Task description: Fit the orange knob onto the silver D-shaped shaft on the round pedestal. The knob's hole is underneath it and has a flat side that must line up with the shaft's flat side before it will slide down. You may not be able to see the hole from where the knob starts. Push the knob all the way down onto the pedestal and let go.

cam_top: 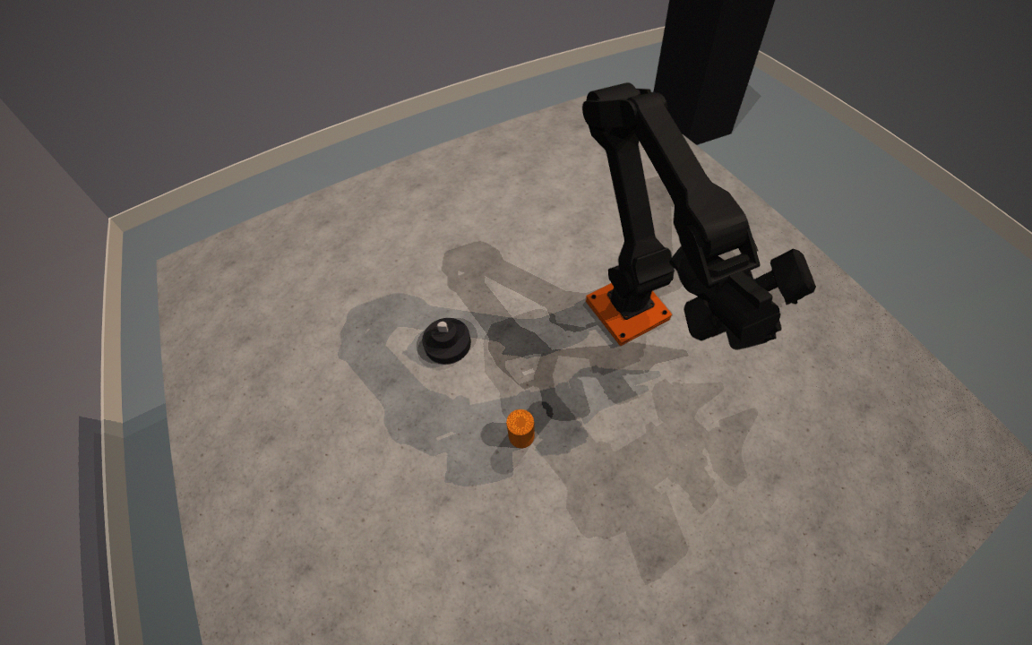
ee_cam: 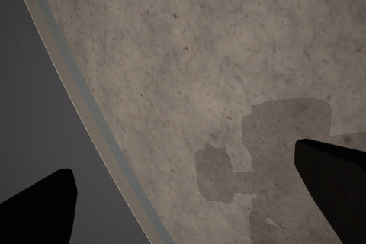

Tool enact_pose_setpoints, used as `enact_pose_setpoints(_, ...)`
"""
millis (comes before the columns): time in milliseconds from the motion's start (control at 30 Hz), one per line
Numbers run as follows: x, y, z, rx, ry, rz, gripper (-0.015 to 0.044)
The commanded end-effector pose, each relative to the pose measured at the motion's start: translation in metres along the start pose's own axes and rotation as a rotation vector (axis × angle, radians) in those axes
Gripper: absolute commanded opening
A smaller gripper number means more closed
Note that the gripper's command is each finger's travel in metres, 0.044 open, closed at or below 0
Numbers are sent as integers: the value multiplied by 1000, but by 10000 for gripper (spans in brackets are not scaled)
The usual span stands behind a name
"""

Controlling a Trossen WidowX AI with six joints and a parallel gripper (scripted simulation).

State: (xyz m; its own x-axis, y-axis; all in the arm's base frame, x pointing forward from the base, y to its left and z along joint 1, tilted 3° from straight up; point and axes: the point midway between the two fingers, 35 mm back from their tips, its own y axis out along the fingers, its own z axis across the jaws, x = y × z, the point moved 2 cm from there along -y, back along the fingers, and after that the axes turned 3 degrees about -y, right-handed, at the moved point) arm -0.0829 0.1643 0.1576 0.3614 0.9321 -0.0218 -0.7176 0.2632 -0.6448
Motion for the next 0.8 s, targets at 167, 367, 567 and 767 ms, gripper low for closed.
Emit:
enact_pose_setpoints(167, -2, 8, 7, -278, 92, 64, 440)
enact_pose_setpoints(367, -4, 15, 22, -643, 122, 12, 440)
enact_pose_setpoints(567, -5, 20, 43, -862, 66, -128, 440)
enact_pose_setpoints(767, -5, 20, 43, -862, 66, -128, 440)
